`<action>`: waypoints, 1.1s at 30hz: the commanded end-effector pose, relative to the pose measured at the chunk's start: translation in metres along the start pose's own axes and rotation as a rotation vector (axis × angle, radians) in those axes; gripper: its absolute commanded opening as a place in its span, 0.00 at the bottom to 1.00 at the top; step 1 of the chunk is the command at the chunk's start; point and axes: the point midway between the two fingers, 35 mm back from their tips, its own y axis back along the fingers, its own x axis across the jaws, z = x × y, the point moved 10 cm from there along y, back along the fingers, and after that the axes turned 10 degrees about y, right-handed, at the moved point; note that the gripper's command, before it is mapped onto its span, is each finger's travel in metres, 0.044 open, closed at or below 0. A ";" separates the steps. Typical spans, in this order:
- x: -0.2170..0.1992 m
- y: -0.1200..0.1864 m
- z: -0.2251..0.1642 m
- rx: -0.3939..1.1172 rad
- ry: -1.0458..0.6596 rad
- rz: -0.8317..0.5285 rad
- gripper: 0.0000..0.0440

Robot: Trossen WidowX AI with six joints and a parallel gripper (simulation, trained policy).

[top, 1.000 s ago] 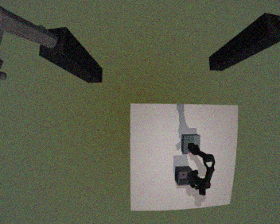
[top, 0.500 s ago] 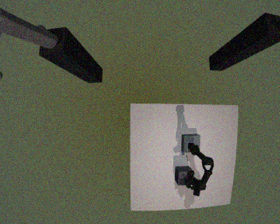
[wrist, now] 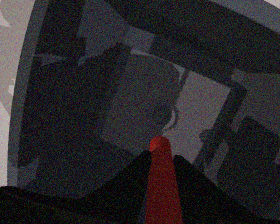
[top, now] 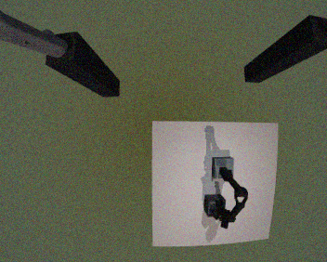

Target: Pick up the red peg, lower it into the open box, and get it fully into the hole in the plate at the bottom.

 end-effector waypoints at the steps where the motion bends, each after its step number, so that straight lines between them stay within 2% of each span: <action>1: 0.000 -0.009 0.003 0.011 0.010 -0.004 0.00; 13: 0.002 -0.036 0.010 0.025 0.052 -0.024 0.01; 15: 0.003 -0.039 0.011 0.027 0.059 -0.032 0.05; 20: 0.004 -0.046 0.012 0.045 0.074 -0.052 0.24; 23: 0.005 -0.045 0.011 0.081 0.072 -0.046 0.24; 25: 0.006 -0.044 0.015 0.096 0.067 -0.036 0.32; 27: 0.007 -0.039 0.019 0.115 0.061 -0.021 0.36; 33: 0.007 -0.032 0.030 0.183 0.039 0.010 0.39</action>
